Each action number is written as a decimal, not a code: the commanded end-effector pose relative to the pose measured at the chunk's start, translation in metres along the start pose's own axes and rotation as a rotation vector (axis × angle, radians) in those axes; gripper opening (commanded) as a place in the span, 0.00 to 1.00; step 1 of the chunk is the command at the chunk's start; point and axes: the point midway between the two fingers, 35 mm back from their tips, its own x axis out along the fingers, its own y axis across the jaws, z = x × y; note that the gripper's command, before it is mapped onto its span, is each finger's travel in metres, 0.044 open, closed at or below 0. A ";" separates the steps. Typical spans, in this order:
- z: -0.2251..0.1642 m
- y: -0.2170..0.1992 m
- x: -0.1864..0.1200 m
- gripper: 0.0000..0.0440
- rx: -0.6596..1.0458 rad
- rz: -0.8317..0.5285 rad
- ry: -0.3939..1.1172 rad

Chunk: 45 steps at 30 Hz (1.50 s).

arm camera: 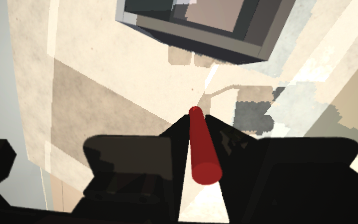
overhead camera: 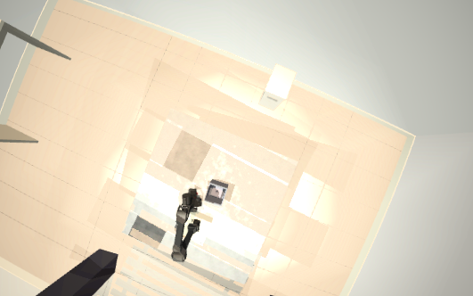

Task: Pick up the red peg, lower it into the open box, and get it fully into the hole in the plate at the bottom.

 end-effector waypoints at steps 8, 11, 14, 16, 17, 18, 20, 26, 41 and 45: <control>0.035 -0.003 -0.004 0.00 0.021 -0.026 -0.043; 0.044 -0.004 -0.004 0.00 0.027 -0.036 -0.051; 0.052 -0.005 -0.003 0.00 0.033 -0.046 -0.057; 0.057 -0.006 -0.002 0.00 0.037 -0.053 -0.059; 0.060 -0.006 -0.001 0.00 0.038 -0.056 -0.060; 0.062 -0.006 -0.001 0.00 0.039 -0.059 -0.061; 0.067 -0.007 0.000 0.00 0.041 -0.065 -0.061; 0.081 -0.008 0.005 0.00 0.046 -0.082 -0.060; 0.111 -0.014 0.029 0.00 0.055 -0.123 -0.053; 0.116 -0.015 0.040 0.00 0.059 -0.128 -0.046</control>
